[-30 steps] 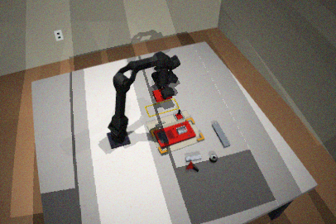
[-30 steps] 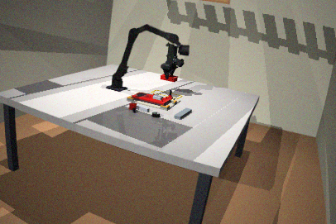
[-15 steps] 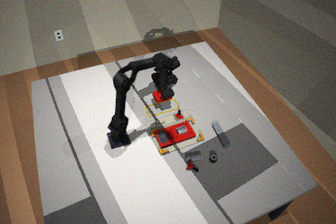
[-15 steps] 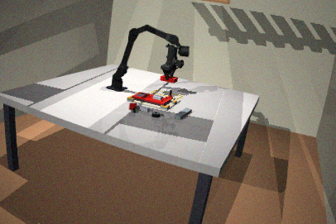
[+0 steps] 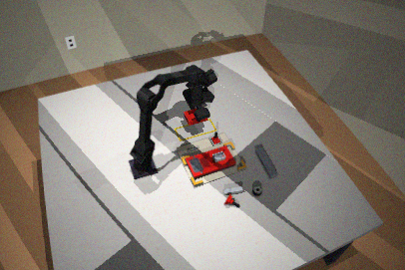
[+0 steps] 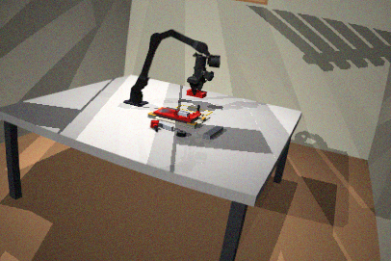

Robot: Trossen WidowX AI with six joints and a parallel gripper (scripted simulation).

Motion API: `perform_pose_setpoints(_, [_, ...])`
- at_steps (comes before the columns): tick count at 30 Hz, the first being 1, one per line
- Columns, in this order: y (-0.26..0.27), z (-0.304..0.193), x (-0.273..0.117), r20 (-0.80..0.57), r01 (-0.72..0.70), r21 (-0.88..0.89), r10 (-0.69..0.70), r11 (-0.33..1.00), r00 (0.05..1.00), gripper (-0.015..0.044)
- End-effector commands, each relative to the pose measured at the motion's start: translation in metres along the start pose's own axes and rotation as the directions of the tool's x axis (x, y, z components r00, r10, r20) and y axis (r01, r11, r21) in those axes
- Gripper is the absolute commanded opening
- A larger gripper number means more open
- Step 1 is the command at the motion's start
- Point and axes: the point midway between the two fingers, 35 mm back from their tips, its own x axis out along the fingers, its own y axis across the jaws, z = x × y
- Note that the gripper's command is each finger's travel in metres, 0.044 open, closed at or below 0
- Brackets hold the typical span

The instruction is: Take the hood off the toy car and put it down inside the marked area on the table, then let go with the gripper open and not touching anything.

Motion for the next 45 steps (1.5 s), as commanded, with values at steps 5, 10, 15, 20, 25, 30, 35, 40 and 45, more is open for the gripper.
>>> perform_pose_setpoints(5, [-0.001,0.0,0.006,0.001,0.005,0.004,-0.005,1.0,1.0,0.0])
perform_pose_setpoints(10, [-0.001,0.001,0.009,0.001,0.005,0.004,-0.005,1.0,1.0,0.0])
perform_pose_setpoints(15, [-0.001,0.001,0.012,0.001,0.005,0.004,-0.005,1.0,1.0,0.0])
perform_pose_setpoints(20, [-0.001,0.001,0.014,0.001,0.005,0.004,-0.005,1.0,1.0,0.0])
perform_pose_setpoints(25, [0.0,0.001,0.017,0.001,0.005,0.004,-0.005,1.0,1.0,0.0])
perform_pose_setpoints(30, [0.0,0.001,0.02,0.001,0.005,0.004,-0.005,1.0,1.0,0.0])
perform_pose_setpoints(35, [0.0,0.001,0.023,0.001,0.005,0.004,-0.005,1.0,1.0,0.0])
perform_pose_setpoints(40, [0.0,0.001,0.026,0.001,0.005,0.004,-0.005,1.0,1.0,0.0])
perform_pose_setpoints(45, [0.0,0.001,0.029,0.001,0.005,0.004,-0.005,1.0,1.0,0.0])
